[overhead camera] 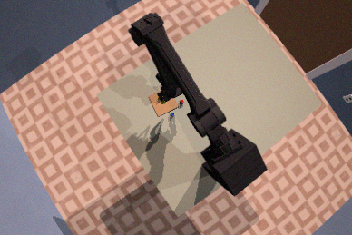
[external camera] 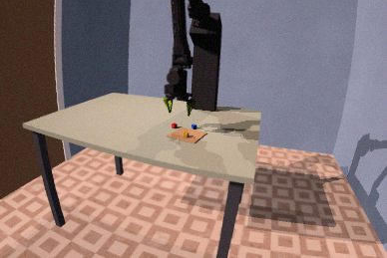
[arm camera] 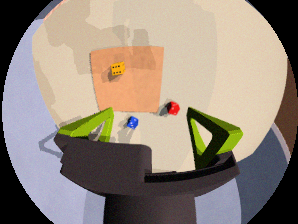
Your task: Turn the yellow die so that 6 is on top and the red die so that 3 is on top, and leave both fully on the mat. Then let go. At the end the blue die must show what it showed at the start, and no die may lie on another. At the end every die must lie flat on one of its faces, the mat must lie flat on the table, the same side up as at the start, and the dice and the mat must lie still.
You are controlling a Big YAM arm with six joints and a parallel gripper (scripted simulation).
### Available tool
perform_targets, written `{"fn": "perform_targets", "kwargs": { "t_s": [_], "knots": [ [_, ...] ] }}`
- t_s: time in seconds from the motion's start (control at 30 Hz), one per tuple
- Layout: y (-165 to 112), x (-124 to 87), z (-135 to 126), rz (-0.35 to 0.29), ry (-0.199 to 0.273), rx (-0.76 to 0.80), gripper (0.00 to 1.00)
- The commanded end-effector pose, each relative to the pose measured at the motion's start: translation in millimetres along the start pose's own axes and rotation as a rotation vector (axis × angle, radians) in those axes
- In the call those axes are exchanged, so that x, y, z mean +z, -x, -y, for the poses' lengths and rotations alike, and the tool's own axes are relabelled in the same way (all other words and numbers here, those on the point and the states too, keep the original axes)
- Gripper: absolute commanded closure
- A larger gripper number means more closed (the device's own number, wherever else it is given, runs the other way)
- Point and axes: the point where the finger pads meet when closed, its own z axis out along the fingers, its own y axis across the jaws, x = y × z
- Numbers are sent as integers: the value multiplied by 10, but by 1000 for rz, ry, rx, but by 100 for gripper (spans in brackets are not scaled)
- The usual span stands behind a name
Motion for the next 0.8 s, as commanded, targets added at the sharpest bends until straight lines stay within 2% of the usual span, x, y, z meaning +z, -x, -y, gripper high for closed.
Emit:
{"fn": "perform_targets", "kwargs": {
  "t_s": [0.0, 0.17, 0.23, 0.27, 0.3, 0.37, 0.5, 0.77],
  "knots": [
    [-397, 54, 257, -33, -17, 162, 0],
    [-676, 27, 564, -34, -21, 343, 0],
    [-676, 27, 564, -34, -21, 343, 0],
    [-497, 110, 432, -6, 8, 332, 0],
    [-425, 85, 423, 8, 12, 331, 66],
    [-319, 46, 417, 29, 13, 329, 66],
    [-463, 40, 527, 0, -10, 341, 66],
    [-467, 40, 517, -1, -9, 336, 66]
  ]
}}
